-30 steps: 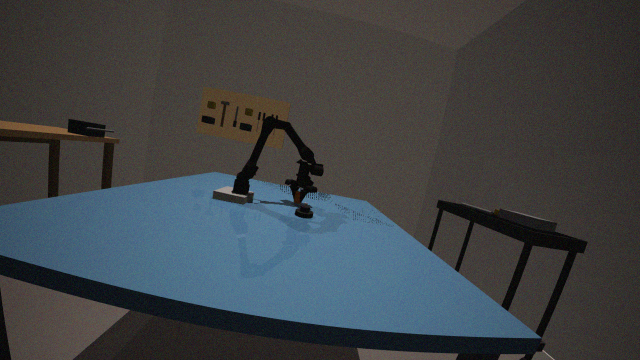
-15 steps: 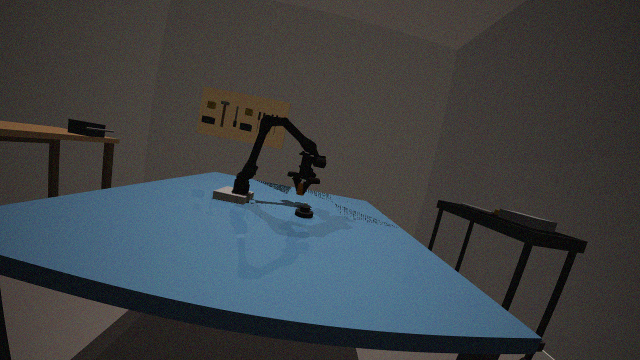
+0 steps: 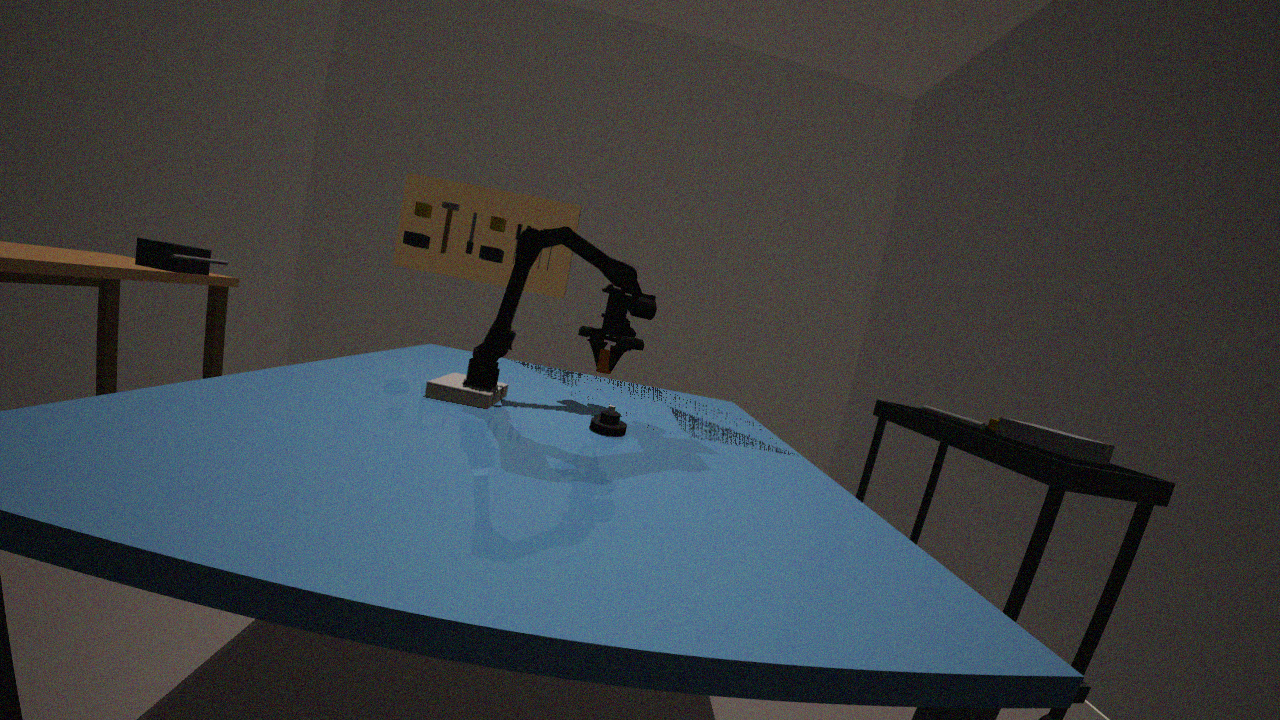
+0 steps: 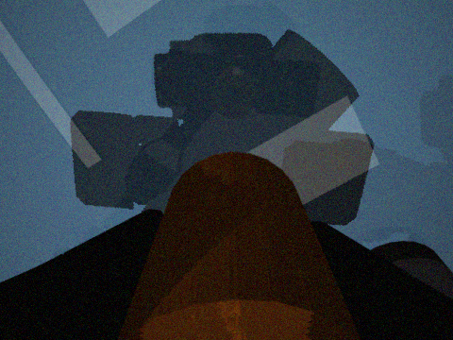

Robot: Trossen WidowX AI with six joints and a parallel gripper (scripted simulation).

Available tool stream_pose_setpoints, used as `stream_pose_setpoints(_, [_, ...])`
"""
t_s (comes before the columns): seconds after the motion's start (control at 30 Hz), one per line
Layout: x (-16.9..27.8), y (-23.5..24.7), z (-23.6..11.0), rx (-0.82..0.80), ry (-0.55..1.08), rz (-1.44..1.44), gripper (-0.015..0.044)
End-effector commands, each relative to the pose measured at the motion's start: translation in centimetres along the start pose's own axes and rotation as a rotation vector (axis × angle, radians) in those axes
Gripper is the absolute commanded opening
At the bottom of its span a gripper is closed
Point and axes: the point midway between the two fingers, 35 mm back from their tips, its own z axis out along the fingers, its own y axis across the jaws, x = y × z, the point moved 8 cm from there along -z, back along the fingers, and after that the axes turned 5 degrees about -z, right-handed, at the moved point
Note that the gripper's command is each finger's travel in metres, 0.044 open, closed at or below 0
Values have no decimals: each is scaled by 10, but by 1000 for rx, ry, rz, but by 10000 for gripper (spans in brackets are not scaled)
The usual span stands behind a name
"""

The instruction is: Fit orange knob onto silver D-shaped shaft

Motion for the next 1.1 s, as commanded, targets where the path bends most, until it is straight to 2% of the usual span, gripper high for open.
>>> stream_pose_setpoints(0.0, [0,0,-18,9,-15,-5,0])
stream_pose_setpoints(0.3, [2,1,-32,9,-15,-5,0])
stream_pose_setpoints(1.07, [42,-51,-10,9,-1,28,0])
